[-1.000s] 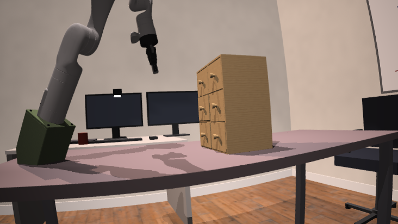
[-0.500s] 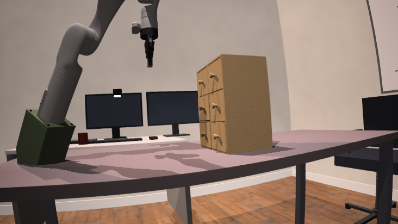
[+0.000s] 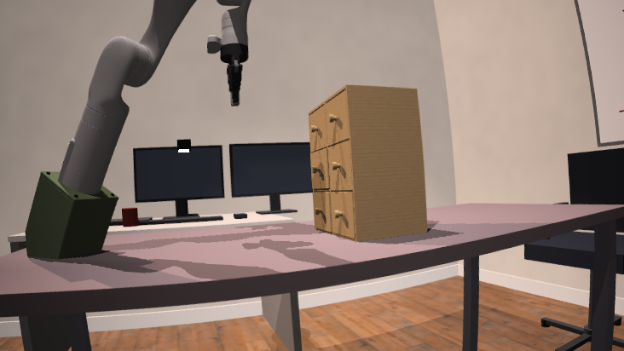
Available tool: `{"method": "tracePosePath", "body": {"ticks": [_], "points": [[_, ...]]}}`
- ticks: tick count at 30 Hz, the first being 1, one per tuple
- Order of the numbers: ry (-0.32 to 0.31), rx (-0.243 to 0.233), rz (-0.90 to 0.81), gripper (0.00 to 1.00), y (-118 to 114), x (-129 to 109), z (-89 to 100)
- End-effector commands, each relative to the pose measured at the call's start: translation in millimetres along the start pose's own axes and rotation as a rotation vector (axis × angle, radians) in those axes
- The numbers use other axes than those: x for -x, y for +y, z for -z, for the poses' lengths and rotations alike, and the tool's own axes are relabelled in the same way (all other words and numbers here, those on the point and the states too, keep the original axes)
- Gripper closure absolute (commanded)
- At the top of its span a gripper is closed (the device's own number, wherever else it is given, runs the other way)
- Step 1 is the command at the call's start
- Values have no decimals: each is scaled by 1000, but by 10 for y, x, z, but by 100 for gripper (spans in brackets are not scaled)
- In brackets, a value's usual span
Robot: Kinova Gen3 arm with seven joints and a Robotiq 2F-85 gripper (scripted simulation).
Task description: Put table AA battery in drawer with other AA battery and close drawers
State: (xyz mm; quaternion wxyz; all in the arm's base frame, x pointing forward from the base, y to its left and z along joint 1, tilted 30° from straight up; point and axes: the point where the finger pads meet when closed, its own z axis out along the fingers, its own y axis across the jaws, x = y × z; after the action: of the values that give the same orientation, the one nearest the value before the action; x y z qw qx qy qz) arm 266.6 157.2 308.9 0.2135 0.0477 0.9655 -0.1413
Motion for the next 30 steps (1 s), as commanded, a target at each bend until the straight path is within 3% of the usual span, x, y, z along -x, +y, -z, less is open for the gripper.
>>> {"method": "tracePosePath", "body": {"ticks": [1,2,3,30], "points": [[-1,1,0,100,3,0,4],[-1,1,0,100,3,0,4],[-1,1,0,0,3,0,4],[-1,1,0,0,3,0,4]]}}
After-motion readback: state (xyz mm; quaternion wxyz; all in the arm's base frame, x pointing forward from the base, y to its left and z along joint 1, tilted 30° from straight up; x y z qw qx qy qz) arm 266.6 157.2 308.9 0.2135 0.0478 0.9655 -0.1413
